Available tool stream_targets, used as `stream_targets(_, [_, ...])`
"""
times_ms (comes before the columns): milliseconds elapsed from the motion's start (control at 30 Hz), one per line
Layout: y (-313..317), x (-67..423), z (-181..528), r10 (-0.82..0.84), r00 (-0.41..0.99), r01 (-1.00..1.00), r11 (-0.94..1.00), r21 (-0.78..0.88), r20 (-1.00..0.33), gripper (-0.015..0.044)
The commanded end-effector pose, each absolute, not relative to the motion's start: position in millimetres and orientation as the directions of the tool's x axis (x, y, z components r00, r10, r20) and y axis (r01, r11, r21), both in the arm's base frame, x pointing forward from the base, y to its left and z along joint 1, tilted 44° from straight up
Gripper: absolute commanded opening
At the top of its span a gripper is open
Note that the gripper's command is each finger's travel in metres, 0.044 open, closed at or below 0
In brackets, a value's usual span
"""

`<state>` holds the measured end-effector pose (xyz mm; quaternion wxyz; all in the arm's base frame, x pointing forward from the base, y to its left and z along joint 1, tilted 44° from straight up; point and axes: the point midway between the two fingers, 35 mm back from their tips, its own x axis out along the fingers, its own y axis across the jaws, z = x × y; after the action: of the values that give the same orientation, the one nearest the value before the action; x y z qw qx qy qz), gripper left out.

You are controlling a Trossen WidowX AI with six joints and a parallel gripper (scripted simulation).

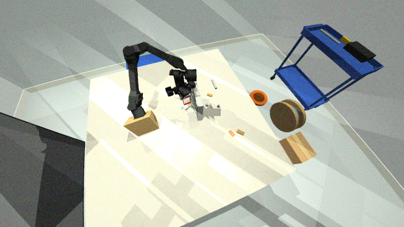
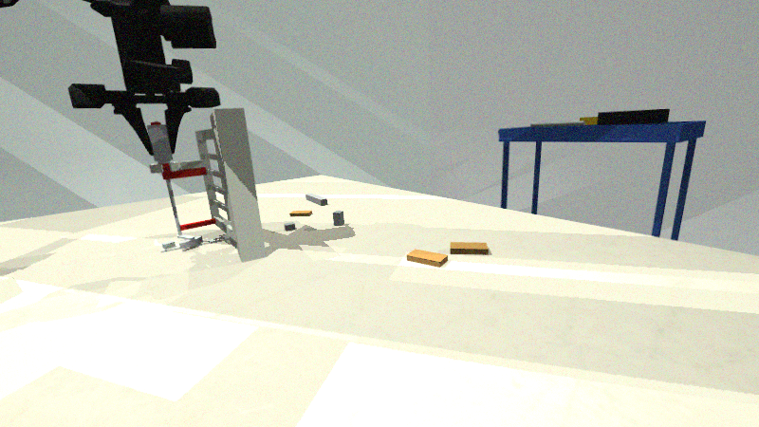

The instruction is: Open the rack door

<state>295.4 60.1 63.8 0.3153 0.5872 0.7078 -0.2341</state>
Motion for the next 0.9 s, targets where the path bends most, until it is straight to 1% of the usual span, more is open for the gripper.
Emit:
stream_targets(0, [57.8,292.2,62.0,0.681,-0.103,0.957,0.266,0.114,-0.725,0.0020])
stream_targets(867, [32.3,255.5,43.0,0.680,-0.104,0.778,0.511,0.367,-0.726,0.0020])
